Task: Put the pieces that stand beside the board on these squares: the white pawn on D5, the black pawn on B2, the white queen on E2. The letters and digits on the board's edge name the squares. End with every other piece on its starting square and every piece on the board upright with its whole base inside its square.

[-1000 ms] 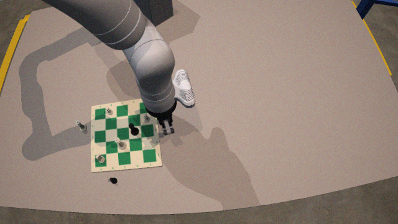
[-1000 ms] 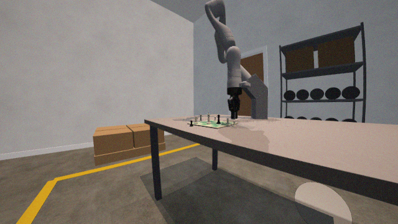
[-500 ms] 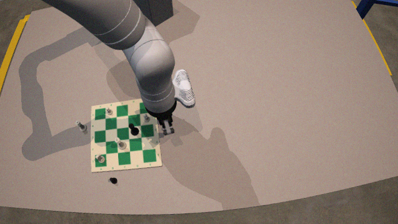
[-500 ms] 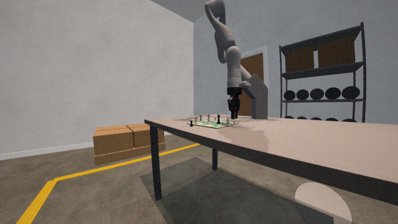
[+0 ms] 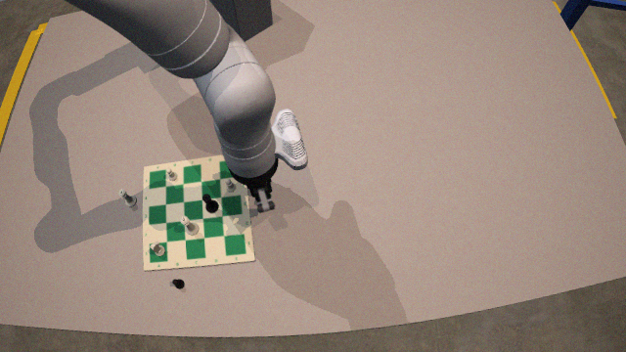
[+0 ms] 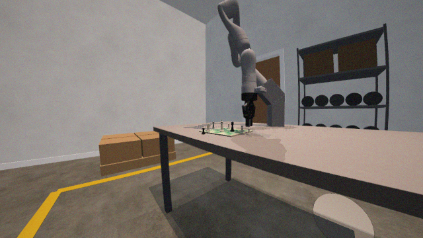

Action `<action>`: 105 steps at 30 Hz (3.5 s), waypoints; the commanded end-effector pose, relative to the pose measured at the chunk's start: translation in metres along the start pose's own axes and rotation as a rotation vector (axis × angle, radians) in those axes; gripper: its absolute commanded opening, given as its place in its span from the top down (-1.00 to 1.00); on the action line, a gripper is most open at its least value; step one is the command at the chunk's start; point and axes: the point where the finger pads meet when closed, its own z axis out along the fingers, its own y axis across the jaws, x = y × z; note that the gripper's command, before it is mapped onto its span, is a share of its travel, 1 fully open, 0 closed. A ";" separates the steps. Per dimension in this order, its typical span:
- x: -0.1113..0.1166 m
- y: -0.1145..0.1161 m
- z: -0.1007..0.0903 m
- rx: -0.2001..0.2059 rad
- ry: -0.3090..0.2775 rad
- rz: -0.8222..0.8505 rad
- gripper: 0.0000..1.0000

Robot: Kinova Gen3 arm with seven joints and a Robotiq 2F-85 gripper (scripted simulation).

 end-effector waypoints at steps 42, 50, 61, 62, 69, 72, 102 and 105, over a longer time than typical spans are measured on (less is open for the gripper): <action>0.001 0.001 0.000 -0.001 0.001 0.000 0.33; 0.001 0.001 0.006 -0.001 0.001 0.000 0.33; 0.001 0.001 0.027 -0.001 0.001 0.000 0.33; 0.001 0.001 0.028 -0.001 0.001 0.000 0.33; 0.001 0.001 0.032 -0.001 0.001 0.000 0.33; 0.001 0.001 0.032 -0.001 0.001 0.000 0.33; 0.001 0.001 0.032 -0.001 0.001 0.000 0.33; 0.001 0.001 0.032 -0.001 0.001 0.000 0.33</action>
